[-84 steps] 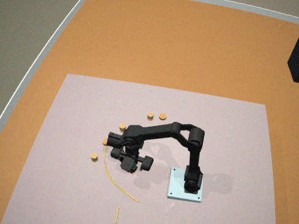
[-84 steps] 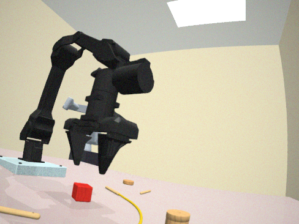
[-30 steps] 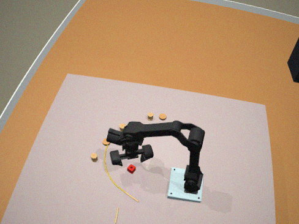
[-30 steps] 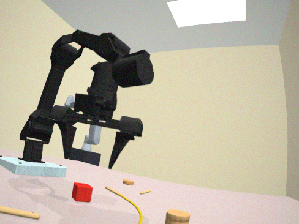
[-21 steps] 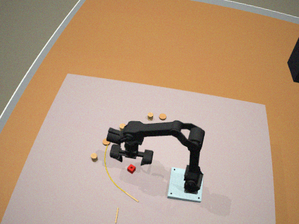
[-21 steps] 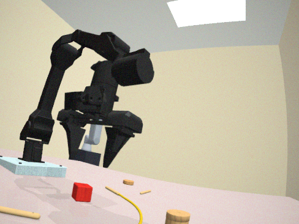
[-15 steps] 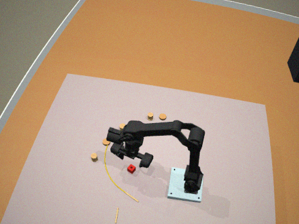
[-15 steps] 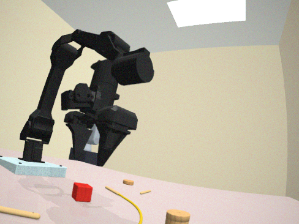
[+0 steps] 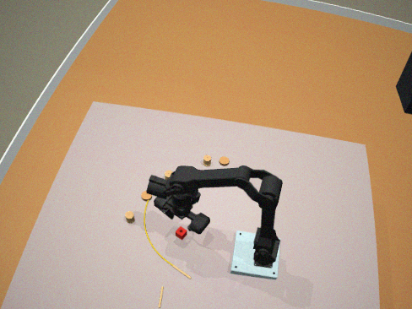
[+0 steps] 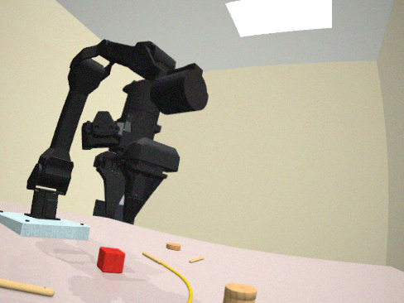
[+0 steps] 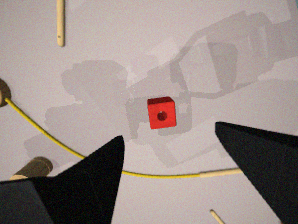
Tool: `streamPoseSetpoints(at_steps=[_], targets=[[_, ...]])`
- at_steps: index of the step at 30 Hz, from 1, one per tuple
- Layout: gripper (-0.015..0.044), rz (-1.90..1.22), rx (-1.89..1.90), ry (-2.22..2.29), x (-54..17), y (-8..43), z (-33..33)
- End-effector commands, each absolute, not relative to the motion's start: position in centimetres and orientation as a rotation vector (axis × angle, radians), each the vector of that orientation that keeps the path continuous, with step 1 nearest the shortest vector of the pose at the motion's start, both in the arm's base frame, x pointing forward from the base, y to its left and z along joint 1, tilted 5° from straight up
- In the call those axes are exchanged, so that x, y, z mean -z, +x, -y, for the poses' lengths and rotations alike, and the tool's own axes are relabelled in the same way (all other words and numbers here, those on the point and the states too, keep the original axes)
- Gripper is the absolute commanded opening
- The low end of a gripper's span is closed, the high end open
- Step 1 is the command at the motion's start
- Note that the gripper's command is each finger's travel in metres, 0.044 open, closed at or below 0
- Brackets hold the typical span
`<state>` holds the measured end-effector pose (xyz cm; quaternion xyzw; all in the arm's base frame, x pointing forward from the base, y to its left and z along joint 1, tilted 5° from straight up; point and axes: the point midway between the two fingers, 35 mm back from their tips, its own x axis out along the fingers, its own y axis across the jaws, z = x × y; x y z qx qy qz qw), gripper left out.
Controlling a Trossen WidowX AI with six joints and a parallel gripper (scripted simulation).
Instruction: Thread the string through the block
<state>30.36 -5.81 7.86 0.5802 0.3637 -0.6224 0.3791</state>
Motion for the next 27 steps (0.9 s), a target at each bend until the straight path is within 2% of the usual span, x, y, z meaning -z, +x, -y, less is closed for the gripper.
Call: streamPoseSetpoints(at_steps=[1,2,27], targets=[[0.0256,-0.928,1.596,1.489,-7.9,30.3,5.8],[0.0237,-0.928,1.596,1.489,-7.9,30.3,5.8],[0.0237,-0.927,1.596,1.489,-6.0,30.4,5.9]])
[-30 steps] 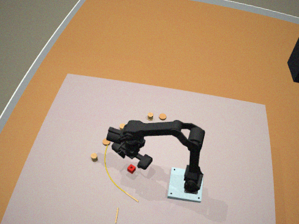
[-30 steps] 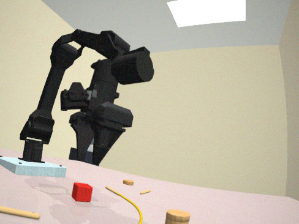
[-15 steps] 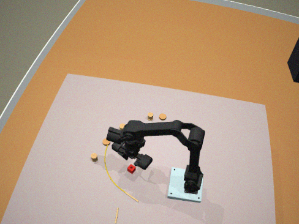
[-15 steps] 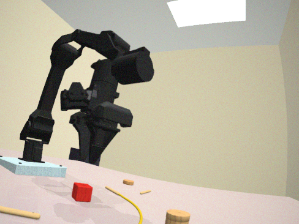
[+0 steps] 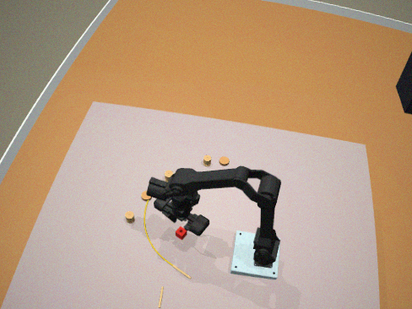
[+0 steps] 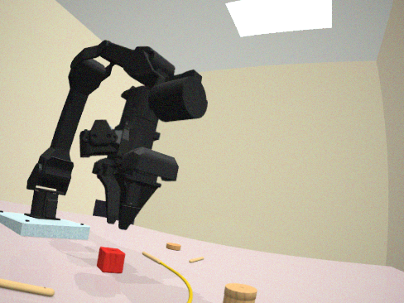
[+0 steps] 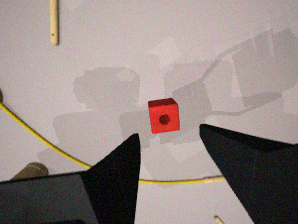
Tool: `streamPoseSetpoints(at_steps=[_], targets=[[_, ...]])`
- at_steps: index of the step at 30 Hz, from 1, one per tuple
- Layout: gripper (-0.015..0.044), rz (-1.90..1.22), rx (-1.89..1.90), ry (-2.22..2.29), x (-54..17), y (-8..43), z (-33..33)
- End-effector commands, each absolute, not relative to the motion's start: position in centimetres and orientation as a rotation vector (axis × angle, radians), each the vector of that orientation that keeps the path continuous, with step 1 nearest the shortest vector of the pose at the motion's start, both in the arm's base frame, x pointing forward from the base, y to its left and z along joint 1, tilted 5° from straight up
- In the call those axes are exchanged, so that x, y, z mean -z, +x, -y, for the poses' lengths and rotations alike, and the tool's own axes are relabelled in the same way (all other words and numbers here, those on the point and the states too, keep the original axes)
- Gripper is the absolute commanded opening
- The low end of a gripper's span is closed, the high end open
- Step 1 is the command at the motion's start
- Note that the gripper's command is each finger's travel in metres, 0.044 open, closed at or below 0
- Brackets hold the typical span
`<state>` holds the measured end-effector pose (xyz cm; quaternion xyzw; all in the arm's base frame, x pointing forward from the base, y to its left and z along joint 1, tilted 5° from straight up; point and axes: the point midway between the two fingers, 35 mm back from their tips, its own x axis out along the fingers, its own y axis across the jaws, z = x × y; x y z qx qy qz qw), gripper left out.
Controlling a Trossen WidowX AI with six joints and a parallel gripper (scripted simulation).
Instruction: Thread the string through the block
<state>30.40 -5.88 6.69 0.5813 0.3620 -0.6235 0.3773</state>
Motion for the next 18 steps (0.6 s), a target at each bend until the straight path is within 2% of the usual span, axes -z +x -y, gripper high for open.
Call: streamPoseSetpoints(at_steps=[1,18], targets=[[0.0237,-0.927,1.596,1.489,-5.8,30.4,5.9],[0.0237,-0.927,1.596,1.489,-3.1,30.2,6.0]])
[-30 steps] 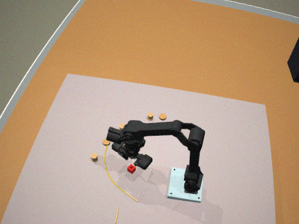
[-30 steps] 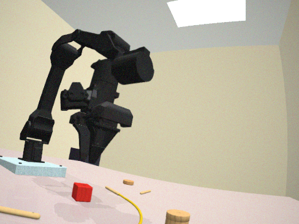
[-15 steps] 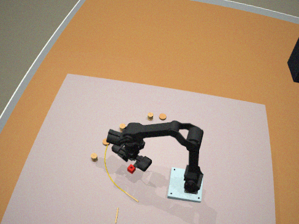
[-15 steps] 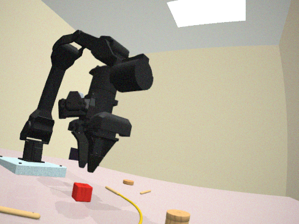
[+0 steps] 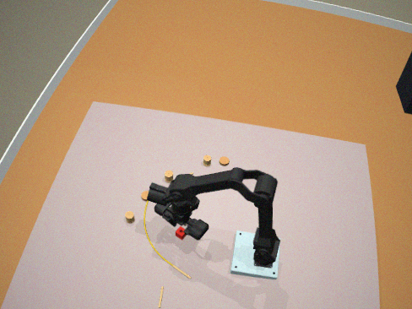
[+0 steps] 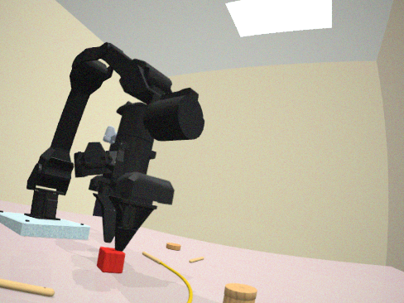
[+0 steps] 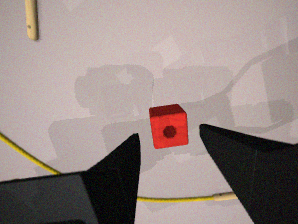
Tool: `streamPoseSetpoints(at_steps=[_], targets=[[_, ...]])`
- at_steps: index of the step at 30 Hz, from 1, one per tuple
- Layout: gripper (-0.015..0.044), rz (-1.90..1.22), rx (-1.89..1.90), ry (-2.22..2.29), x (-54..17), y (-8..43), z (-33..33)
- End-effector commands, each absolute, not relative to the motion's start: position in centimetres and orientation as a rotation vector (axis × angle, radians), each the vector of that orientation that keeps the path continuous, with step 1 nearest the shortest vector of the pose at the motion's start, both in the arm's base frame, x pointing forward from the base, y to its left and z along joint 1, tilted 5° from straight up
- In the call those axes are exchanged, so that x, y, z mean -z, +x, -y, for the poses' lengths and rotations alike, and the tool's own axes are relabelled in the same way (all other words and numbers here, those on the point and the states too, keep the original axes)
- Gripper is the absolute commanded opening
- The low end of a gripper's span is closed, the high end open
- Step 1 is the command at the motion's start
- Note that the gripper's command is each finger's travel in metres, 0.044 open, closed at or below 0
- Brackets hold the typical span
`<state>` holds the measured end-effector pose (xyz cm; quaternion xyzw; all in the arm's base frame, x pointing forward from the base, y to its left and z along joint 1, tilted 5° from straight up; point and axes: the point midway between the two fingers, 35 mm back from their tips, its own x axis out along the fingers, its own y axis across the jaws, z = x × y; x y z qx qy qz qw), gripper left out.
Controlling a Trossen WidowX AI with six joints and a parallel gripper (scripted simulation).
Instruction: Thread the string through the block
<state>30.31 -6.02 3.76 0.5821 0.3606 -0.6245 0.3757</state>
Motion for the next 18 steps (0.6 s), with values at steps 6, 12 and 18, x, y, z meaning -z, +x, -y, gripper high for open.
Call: streamPoseSetpoints(at_steps=[6,12,18], targets=[[0.0237,-0.927,1.596,1.489,-2.1,30.1,6.0],[0.0237,-0.927,1.596,1.489,-1.9,30.1,6.0],[0.0105,-0.924,1.601,1.489,-2.1,30.1,6.1]])
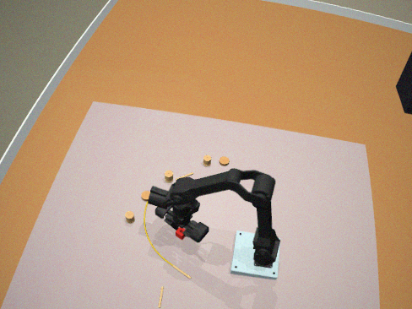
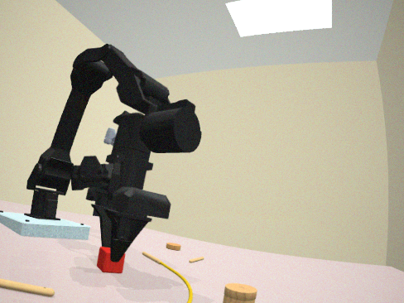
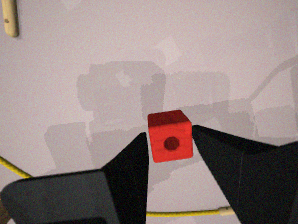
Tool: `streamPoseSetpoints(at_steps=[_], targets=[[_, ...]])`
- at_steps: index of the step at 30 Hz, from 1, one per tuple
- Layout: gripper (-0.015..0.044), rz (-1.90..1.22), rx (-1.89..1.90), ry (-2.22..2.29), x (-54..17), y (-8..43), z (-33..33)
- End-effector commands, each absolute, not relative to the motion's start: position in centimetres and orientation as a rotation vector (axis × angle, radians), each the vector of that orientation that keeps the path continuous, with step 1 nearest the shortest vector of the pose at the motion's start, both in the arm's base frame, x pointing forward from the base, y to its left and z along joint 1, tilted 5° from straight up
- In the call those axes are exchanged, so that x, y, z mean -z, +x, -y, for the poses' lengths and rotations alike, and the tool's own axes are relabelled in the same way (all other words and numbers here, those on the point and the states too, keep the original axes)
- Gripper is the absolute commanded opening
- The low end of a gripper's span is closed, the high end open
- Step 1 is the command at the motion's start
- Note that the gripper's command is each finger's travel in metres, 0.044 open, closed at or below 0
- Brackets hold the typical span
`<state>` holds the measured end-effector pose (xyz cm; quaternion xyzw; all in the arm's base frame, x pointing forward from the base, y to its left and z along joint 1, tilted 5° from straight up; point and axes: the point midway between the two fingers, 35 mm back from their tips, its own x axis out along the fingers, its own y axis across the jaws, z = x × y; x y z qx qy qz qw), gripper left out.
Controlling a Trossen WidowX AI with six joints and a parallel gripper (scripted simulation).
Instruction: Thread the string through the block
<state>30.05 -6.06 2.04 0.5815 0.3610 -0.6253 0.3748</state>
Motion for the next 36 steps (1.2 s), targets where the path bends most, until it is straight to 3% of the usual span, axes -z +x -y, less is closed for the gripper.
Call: streamPoseSetpoints(at_steps=[1,8,36], targets=[[0.0079,-0.924,1.601,1.489,-2.1,30.1,6.1],[0.0,-0.924,1.601,1.489,-2.1,30.1,6.1],[0.0,-0.924,1.601,1.489,-3.5,30.1,6.0]])
